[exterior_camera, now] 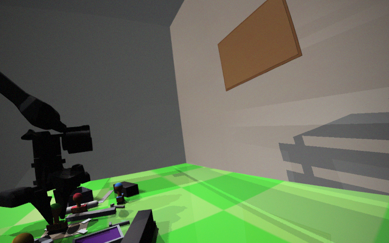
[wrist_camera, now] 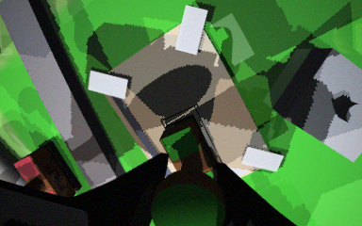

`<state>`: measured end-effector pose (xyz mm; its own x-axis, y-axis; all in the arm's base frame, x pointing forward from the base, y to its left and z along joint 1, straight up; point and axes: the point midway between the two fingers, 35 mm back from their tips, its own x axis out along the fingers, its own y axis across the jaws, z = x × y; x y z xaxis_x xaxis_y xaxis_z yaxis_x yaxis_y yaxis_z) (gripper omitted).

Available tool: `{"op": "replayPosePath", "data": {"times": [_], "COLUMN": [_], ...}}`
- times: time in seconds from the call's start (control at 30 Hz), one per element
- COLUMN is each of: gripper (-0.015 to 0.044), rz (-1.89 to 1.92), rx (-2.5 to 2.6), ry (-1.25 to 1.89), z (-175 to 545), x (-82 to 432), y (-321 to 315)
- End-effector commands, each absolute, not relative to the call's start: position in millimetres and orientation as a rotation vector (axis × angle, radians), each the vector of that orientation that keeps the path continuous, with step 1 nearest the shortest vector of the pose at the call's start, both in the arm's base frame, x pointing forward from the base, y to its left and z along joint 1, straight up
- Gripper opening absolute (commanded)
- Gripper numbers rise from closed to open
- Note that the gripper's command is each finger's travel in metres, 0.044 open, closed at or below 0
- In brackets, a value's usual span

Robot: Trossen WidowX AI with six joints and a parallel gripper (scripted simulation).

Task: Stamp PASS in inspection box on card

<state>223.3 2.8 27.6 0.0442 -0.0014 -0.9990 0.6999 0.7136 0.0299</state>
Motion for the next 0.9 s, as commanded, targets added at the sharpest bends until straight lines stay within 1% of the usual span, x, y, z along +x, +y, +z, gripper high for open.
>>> {"op": "replayPosePath", "data": {"times": [0.0, 0.87], "gripper": [0.0, 0.0], "rz": [-0.597, -0.597], "rx": [0.616, 0.616], "ry": [1.443, 1.442], "z": [28.2, 45.1], "x": [223.4, 224.1], "y": [2.3, 2.4]}}
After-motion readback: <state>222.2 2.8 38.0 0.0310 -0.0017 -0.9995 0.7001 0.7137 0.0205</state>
